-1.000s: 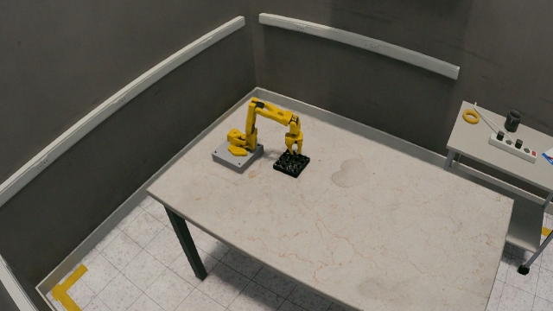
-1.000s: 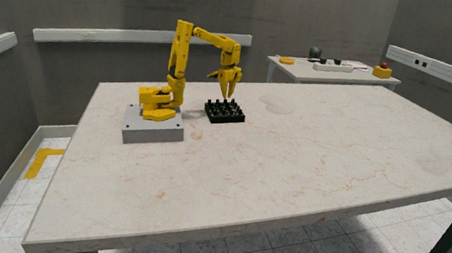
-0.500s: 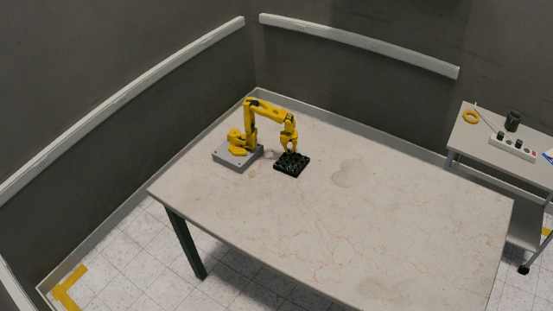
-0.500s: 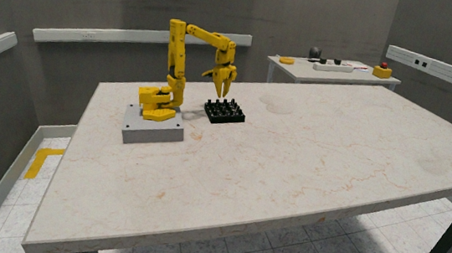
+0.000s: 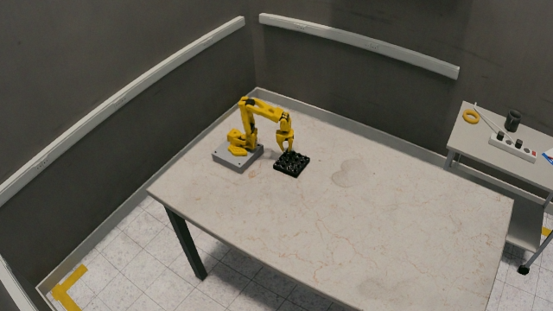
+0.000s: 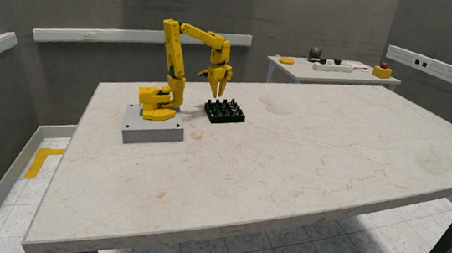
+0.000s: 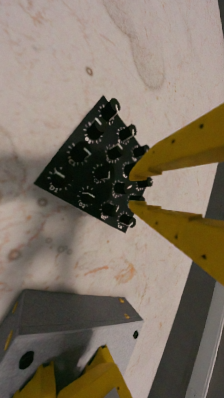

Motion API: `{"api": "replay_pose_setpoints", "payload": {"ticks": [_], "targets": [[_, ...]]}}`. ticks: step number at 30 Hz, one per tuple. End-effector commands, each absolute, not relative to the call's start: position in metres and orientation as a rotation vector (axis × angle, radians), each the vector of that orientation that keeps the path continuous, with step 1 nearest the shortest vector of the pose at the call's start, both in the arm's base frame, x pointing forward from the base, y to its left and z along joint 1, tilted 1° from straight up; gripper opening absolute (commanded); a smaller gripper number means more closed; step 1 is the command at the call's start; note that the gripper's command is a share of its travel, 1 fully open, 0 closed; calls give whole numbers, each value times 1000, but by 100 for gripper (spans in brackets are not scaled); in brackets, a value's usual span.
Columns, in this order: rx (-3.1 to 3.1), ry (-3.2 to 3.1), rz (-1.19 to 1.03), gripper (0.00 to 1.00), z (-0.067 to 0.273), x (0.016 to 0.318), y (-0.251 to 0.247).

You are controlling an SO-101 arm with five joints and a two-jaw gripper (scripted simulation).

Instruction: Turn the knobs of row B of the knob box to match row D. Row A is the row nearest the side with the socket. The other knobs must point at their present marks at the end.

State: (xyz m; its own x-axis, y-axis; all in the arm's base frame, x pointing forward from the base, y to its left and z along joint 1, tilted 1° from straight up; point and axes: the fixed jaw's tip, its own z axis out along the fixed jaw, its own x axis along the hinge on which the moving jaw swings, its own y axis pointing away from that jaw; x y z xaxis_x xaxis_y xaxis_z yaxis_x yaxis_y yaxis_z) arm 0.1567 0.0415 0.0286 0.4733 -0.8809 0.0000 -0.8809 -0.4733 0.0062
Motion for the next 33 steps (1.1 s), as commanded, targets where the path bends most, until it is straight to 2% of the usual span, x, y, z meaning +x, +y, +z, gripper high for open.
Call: {"api": "replay_pose_setpoints", "payload": {"ticks": [1, 16, 33], "targets": [[2716, -1593, 11, 8, 29, 157, 43], [2670, -1670, 11, 8, 29, 157, 43], [2411, -2027, 9, 8, 29, 157, 41]]}}
